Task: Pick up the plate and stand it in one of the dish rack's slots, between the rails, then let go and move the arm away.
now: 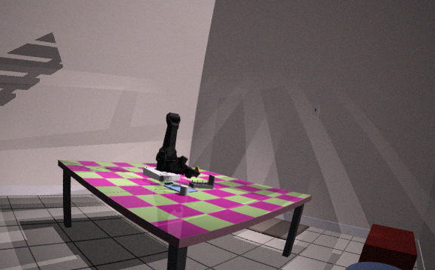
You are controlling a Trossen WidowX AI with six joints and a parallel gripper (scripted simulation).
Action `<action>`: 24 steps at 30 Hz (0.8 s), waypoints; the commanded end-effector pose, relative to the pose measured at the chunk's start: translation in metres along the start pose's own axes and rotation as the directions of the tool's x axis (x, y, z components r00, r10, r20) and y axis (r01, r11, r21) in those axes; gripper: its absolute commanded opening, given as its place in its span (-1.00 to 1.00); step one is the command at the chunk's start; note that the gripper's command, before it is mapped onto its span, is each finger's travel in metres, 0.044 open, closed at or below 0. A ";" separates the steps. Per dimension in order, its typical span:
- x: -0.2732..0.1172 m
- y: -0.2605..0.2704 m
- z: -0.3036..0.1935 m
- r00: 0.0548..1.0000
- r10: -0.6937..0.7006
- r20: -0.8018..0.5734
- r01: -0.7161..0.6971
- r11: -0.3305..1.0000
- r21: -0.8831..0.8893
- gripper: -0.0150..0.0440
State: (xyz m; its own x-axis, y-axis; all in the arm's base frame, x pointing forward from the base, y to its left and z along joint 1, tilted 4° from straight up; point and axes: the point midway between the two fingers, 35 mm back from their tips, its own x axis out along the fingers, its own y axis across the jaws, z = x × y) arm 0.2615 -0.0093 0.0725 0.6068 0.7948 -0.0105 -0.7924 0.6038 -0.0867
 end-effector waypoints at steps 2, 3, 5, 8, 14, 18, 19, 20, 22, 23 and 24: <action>0.001 -0.003 -0.008 1.000 0.000 -0.006 0.000 1.000 0.007 -0.49; 0.001 -0.003 -0.009 1.000 0.000 -0.007 0.000 1.000 0.007 -0.49; 0.002 -0.003 -0.011 1.000 0.000 -0.009 0.000 1.000 0.007 -0.49; 0.002 -0.004 -0.014 1.000 -0.001 -0.011 0.001 1.000 0.007 -0.49; 0.003 -0.005 -0.019 1.000 -0.001 -0.014 0.001 1.000 0.007 -0.49; 0.004 -0.004 -0.021 1.000 -0.001 -0.014 0.001 1.000 0.005 -0.49; 0.005 -0.004 -0.021 1.000 -0.001 -0.014 0.001 1.000 0.005 -0.49; 0.005 -0.004 -0.022 1.000 -0.001 -0.014 0.001 1.000 0.004 -0.49; 0.005 -0.003 -0.023 1.000 0.000 -0.014 0.001 1.000 0.003 -0.49; 0.005 -0.003 -0.023 1.000 0.000 -0.014 0.000 1.000 0.003 -0.49; 0.006 -0.002 -0.023 1.000 0.000 -0.014 0.000 1.000 0.002 -0.49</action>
State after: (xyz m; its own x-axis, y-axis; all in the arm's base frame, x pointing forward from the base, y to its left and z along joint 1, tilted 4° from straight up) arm 0.2691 -0.0096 0.0523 0.6069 0.7945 -0.0220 -0.7923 0.6027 -0.0949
